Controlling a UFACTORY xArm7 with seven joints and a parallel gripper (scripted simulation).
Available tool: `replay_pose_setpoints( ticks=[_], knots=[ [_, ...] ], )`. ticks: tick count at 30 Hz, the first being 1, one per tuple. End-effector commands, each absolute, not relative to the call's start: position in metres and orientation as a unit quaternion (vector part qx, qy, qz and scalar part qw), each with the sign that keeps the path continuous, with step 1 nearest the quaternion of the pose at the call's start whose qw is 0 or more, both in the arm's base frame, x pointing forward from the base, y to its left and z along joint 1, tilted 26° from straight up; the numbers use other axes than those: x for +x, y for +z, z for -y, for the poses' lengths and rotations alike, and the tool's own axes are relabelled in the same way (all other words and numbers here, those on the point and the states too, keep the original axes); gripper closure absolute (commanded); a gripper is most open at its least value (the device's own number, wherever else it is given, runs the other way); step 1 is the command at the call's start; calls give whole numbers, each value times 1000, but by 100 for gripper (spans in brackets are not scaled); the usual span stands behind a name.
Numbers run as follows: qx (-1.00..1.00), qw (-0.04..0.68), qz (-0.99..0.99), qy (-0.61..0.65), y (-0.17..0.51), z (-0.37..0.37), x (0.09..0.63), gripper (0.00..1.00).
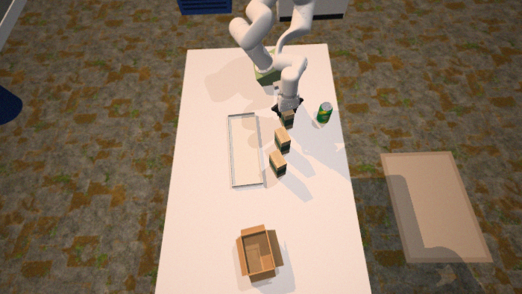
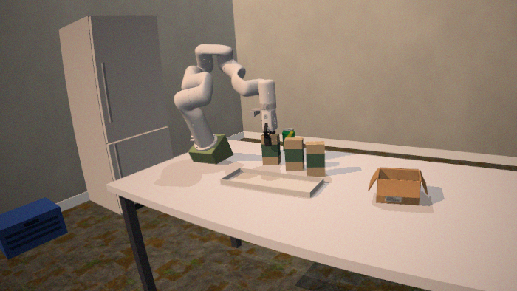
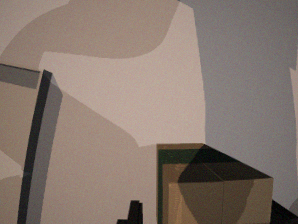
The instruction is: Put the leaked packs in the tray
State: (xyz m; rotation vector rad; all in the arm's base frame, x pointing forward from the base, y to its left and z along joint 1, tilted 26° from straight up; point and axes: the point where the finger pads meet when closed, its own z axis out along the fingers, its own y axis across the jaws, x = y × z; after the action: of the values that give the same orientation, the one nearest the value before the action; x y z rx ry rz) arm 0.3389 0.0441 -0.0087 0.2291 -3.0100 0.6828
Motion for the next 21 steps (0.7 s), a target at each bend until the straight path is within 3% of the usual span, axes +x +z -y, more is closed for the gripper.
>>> replay_pose_setpoints(
  ticks=[1,10,15,21],
  knots=[
    [74,22,972,220,-8,-45,340,16],
    [74,22,972,220,-4,-47,340,16],
    [74,22,972,220,51,-73,341,16],
    [74,22,972,220,72,-83,341,16]
  ],
)
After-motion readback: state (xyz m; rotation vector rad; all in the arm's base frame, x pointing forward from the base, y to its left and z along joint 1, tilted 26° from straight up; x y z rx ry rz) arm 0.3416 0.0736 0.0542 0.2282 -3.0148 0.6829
